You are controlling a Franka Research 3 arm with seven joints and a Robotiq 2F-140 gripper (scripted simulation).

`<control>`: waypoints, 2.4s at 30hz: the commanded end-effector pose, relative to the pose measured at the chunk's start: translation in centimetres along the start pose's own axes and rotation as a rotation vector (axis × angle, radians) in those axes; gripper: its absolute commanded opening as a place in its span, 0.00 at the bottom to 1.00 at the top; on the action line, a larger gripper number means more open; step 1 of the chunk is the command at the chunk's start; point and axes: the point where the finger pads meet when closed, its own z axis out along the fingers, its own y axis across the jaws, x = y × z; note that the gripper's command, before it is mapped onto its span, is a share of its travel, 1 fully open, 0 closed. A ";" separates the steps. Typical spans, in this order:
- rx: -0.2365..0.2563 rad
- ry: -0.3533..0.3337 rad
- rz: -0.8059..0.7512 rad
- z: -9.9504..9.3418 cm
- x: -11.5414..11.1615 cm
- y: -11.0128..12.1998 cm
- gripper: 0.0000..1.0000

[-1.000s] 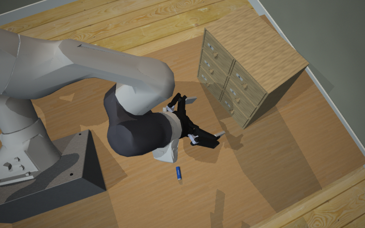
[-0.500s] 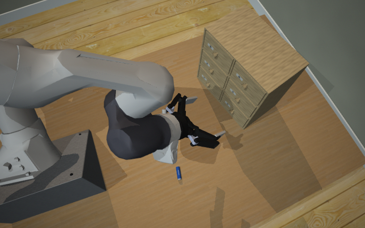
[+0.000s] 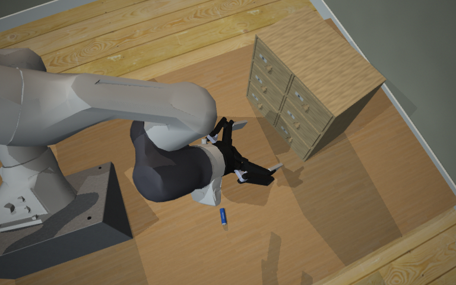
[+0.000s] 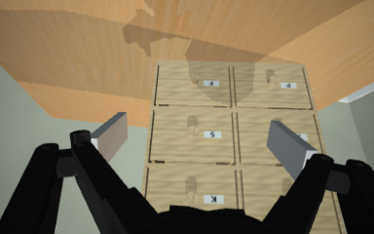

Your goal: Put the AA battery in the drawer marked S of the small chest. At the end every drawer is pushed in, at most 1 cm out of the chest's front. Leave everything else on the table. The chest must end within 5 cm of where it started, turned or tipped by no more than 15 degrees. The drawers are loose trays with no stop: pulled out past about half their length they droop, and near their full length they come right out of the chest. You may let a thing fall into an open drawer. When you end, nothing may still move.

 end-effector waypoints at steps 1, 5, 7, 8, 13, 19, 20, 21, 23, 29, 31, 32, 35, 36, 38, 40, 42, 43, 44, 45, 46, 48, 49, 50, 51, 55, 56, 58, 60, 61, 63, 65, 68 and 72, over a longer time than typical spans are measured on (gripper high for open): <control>0.009 -0.002 -0.026 -0.1 0.0 -0.2 1.00; 0.009 -0.002 -0.026 -0.1 0.0 -0.2 1.00; 0.009 -0.002 -0.026 -0.1 0.0 -0.2 1.00; 0.009 -0.002 -0.026 -0.1 0.0 -0.2 1.00; 0.010 -0.032 -0.026 0.3 0.0 -0.1 1.00; 0.010 -0.032 -0.026 0.3 0.0 -0.1 1.00; 0.010 -0.032 -0.026 0.3 0.0 -0.1 1.00; 0.010 -0.032 -0.026 0.3 0.0 -0.1 1.00; 0.010 -0.032 -0.026 0.3 0.0 -0.1 1.00; 0.008 -0.060 -0.026 0.7 0.0 -0.2 1.00; 0.008 -0.060 -0.026 0.7 0.0 -0.2 1.00; 0.008 -0.060 -0.026 0.7 0.0 -0.2 1.00; 0.008 -0.060 -0.026 0.7 0.0 -0.2 1.00; 0.008 -0.060 -0.026 0.7 0.0 -0.2 1.00; 0.007 -0.085 -0.027 1.0 0.0 -0.2 1.00; 0.007 -0.085 -0.027 1.0 0.0 -0.2 1.00; 0.007 -0.085 -0.027 1.0 0.0 -0.2 1.00; 0.007 -0.085 -0.027 1.0 0.0 -0.2 1.00; 0.007 -0.085 -0.027 1.0 0.0 -0.2 1.00; 0.007 -0.085 -0.027 1.0 0.0 -0.2 1.00; 0.007 -0.107 -0.027 1.3 0.1 -0.2 1.00; 0.007 -0.142 -0.027 1.8 0.1 -0.2 1.00; 0.007 -0.142 -0.027 1.8 0.1 -0.2 1.00; 0.007 -0.142 -0.027 1.8 0.1 -0.2 1.00; 0.008 -0.155 -0.027 2.0 0.1 -0.2 1.00; 0.009 -0.179 -0.026 2.3 0.1 -0.2 1.00; 0.009 -0.180 -0.026 2.3 0.1 -0.2 1.00; 0.009 -0.180 -0.026 2.3 0.1 -0.2 0.20; 0.009 -0.180 -0.026 2.3 0.1 -0.2 0.20; 0.009 -0.180 -0.026 2.3 0.1 -0.2 0.20; 0.009 -0.180 -0.026 2.3 0.1 -0.2 0.20; 0.009 -0.180 -0.026 2.3 0.1 -0.2 0.20; 0.009 -0.180 -0.026 2.3 0.1 -0.2 0.20; 0.009 -0.180 -0.026 2.3 0.1 -0.2 0.20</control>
